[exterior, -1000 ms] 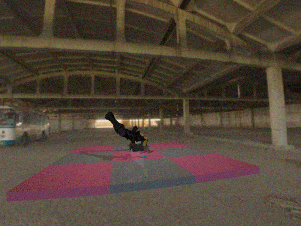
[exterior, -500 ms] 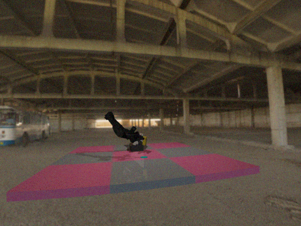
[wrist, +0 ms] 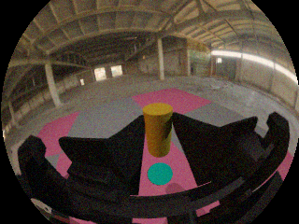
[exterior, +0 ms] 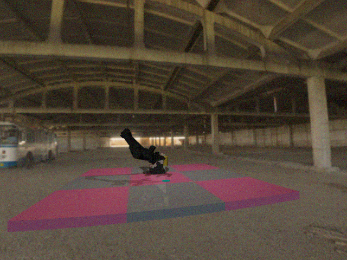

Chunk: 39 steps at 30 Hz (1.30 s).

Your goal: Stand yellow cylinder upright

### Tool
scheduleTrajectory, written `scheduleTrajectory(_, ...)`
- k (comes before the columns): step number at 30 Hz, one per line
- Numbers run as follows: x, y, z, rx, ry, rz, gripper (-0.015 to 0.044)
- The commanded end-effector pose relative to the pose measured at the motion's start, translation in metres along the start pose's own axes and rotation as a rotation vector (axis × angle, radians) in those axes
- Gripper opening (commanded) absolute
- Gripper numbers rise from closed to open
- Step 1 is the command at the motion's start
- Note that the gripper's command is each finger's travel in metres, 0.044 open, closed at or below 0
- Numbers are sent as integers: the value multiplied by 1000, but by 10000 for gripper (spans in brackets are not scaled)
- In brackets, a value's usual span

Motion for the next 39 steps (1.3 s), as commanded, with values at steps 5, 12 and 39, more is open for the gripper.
scheduleTrajectory(5,-1,1,0,6,12,-11,105)
scheduleTrajectory(12,-1,1,0,6,12,-11,105)
scheduleTrajectory(39,99,-10,3,2,7,-1,105)
Point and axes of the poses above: the point midway between the two fingers, 35 mm back from their tips, its own y axis back along the fingers, its own z axis across the jaws, x = y × z, the point moved 7 cm from there along y, back along the fingers, and after that the axes turned 2 degrees about y, right-handed, at the moved point
